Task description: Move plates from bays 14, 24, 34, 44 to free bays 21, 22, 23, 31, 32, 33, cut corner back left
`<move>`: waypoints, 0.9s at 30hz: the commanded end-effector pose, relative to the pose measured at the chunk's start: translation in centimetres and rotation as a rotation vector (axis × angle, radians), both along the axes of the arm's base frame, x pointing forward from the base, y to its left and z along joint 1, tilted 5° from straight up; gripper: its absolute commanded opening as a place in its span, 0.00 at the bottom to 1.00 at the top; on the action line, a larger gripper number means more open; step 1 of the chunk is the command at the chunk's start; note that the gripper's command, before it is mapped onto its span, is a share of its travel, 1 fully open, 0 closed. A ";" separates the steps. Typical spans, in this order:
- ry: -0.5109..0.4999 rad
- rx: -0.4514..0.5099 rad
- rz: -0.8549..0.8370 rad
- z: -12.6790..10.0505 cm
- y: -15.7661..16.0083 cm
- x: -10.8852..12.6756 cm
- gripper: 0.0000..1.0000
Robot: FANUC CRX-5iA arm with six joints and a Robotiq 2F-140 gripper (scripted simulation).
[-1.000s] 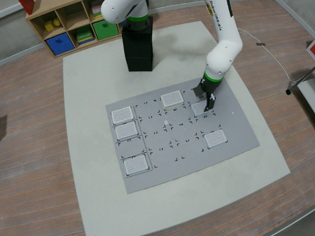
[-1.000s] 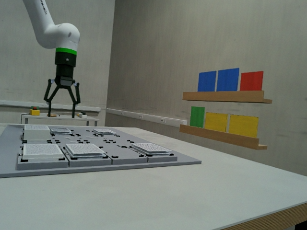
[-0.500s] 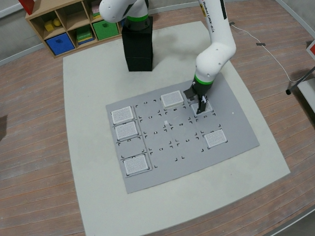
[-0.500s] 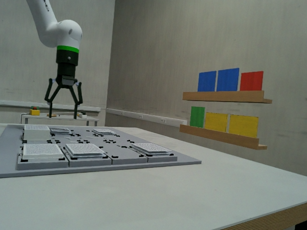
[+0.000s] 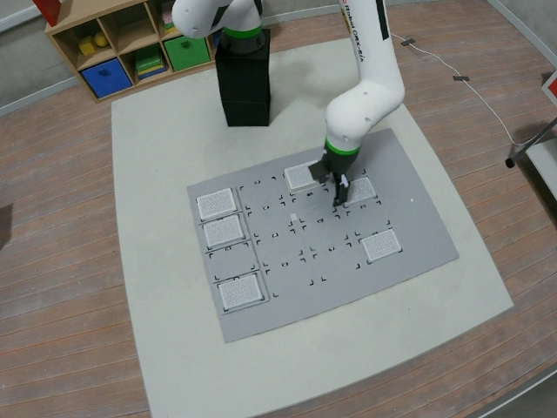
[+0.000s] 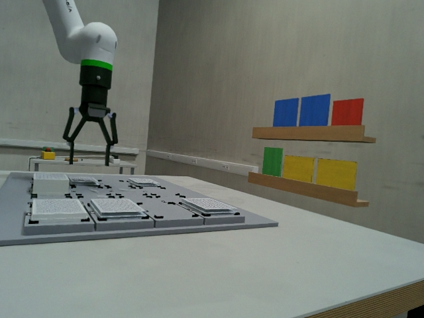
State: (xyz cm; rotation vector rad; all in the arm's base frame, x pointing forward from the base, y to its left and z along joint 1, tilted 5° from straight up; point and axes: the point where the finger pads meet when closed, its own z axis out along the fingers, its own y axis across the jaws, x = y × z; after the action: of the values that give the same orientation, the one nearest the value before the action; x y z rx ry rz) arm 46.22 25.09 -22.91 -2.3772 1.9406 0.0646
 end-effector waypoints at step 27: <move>-0.001 0.002 0.001 -0.8 -10.5 2.3 0.70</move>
State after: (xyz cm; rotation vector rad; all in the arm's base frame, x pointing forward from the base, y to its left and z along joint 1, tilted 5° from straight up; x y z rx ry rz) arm 48.13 15.82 -23.66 -2.3771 1.9404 0.0643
